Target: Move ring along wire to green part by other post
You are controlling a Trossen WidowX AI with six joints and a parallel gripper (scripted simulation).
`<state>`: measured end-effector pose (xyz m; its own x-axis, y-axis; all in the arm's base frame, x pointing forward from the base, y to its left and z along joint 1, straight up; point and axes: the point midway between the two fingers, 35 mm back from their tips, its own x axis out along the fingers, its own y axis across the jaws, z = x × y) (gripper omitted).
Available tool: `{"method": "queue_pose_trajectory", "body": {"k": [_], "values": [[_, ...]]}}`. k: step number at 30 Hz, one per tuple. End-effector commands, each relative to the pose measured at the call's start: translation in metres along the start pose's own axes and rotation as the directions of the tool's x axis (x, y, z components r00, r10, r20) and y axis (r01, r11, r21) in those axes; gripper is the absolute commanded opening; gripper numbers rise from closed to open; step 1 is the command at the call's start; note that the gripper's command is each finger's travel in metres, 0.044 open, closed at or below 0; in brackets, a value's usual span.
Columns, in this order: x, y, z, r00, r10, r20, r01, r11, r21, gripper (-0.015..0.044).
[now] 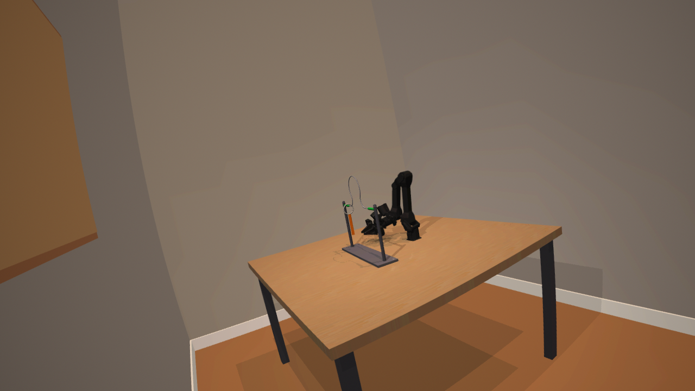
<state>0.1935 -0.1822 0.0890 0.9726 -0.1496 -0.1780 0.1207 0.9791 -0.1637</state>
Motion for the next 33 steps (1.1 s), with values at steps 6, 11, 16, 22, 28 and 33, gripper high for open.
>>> {"method": "queue_pose_trajectory", "body": {"k": [6, 11, 16, 22, 28, 33], "values": [[-0.016, 0.034, -0.011, 0.997, 0.068, 0.045, -0.074, 0.982, 0.171, 0.016], [-0.016, 0.034, -0.011, 0.997, 0.068, 0.045, -0.074, 0.982, 0.171, 0.016], [-0.005, 0.03, 0.0, 0.997, 0.062, 0.044, -0.068, 0.985, 0.158, 0.016], [0.015, 0.028, 0.025, 0.996, 0.045, 0.073, -0.055, 0.988, 0.144, 0.016], [0.025, 0.028, 0.043, 0.993, 0.034, 0.109, -0.05, 0.988, 0.143, 0.016], [0.027, 0.026, 0.043, 0.993, 0.034, 0.109, -0.05, 0.988, 0.143, 0.016]]}}
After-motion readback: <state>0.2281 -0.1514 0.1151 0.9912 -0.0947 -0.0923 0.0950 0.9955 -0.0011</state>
